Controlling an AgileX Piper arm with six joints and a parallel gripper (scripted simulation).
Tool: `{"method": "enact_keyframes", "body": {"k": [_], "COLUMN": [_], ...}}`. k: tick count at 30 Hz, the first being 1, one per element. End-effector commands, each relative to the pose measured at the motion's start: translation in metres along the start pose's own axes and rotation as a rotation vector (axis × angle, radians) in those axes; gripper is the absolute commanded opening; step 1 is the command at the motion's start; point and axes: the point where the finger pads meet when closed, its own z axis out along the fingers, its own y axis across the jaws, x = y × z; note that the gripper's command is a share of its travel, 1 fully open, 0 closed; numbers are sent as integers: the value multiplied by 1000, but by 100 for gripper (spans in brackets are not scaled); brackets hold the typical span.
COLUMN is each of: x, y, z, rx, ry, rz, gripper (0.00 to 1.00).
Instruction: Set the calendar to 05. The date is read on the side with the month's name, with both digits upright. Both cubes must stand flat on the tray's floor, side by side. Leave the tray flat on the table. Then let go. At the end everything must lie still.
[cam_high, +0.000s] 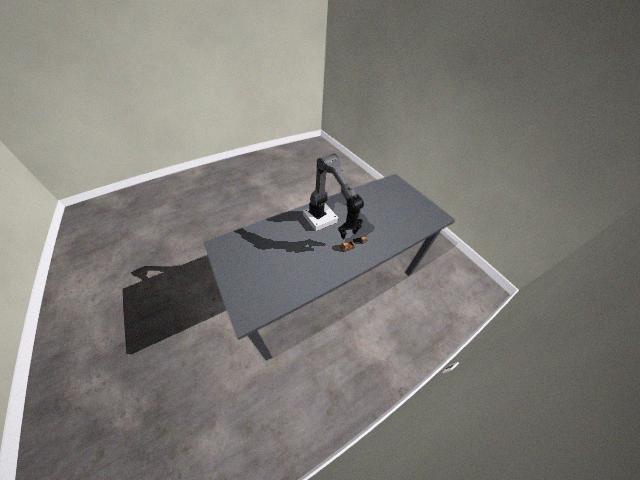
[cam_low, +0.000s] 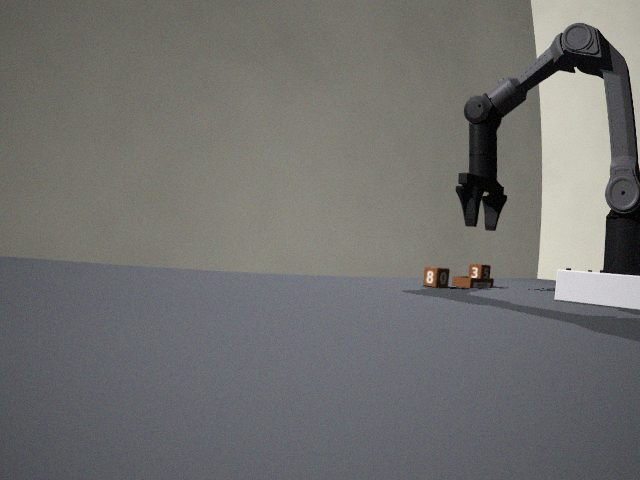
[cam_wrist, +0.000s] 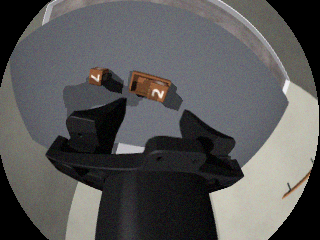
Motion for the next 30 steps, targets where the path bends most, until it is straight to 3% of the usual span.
{"method": "enact_keyframes", "body": {"k": [1,8,11,21,29,30], "x": [-3,-11,-11,-9,-8,-8], "y": [8,51,52,113,123,123], "z": [1,7,7,16,17,17], "rx": [-1,-1,-1,0,2,2], "ry": [-3,-4,-4,-4,-5,-5], "rz": [-103,-635,-649,-1361,-1476,-1476], "gripper": [100,100,100,100,100,63]}}
